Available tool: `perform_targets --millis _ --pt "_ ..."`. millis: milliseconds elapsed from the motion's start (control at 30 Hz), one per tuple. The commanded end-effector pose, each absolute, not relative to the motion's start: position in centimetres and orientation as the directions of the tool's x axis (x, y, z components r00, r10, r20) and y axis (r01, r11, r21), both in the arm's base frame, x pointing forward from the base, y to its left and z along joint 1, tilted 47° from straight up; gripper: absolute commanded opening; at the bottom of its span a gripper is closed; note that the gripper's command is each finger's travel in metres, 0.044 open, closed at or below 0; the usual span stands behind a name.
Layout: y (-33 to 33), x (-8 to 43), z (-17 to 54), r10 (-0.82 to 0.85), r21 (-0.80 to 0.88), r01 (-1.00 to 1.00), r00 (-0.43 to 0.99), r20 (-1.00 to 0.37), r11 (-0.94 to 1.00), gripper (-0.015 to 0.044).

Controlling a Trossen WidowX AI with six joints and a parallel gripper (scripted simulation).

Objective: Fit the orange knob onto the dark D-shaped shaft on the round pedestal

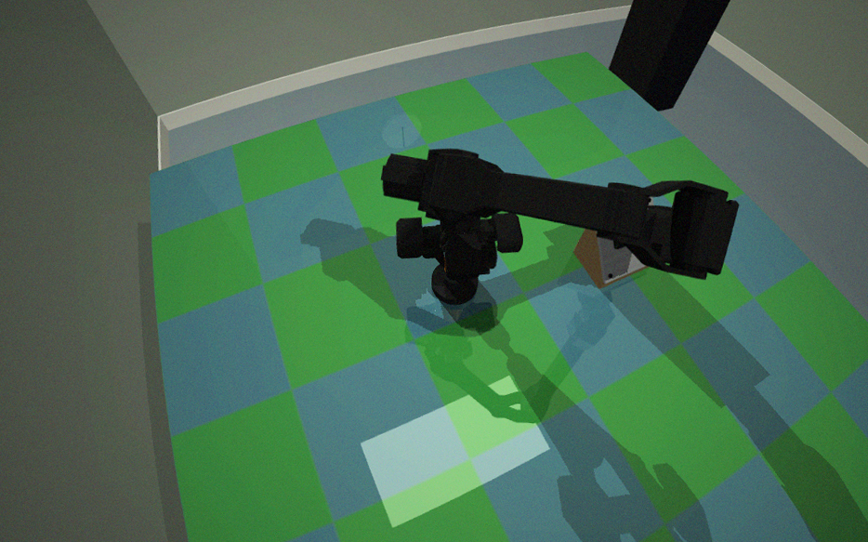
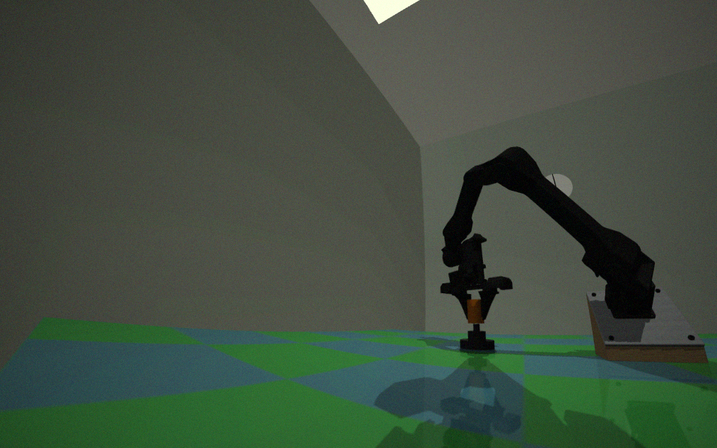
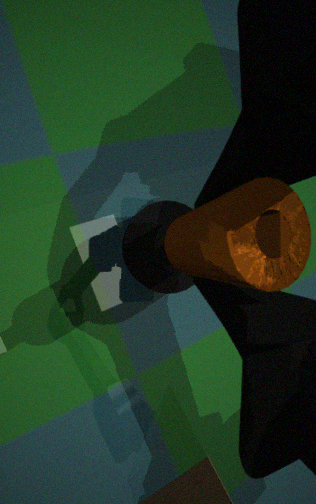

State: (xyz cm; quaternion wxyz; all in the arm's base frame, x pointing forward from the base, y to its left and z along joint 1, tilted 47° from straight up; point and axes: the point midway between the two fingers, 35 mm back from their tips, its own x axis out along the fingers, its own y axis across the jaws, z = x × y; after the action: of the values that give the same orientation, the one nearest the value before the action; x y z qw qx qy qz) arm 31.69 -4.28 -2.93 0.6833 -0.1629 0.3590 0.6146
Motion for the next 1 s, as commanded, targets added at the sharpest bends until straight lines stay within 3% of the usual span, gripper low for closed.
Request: perform_targets --millis 0,600,967 --pt "-4.43 31.68 -2.98 0.722 0.212 -0.958 -0.007 -0.692 0.193 0.0" --pt "-4.44 31.68 -2.7 0.722 0.212 -0.958 -0.007 -0.692 0.193 0.0" --pt "-4.6 31.88 -2.81 0.722 0.063 -0.997 -0.007 -0.692 0.051 0.0"
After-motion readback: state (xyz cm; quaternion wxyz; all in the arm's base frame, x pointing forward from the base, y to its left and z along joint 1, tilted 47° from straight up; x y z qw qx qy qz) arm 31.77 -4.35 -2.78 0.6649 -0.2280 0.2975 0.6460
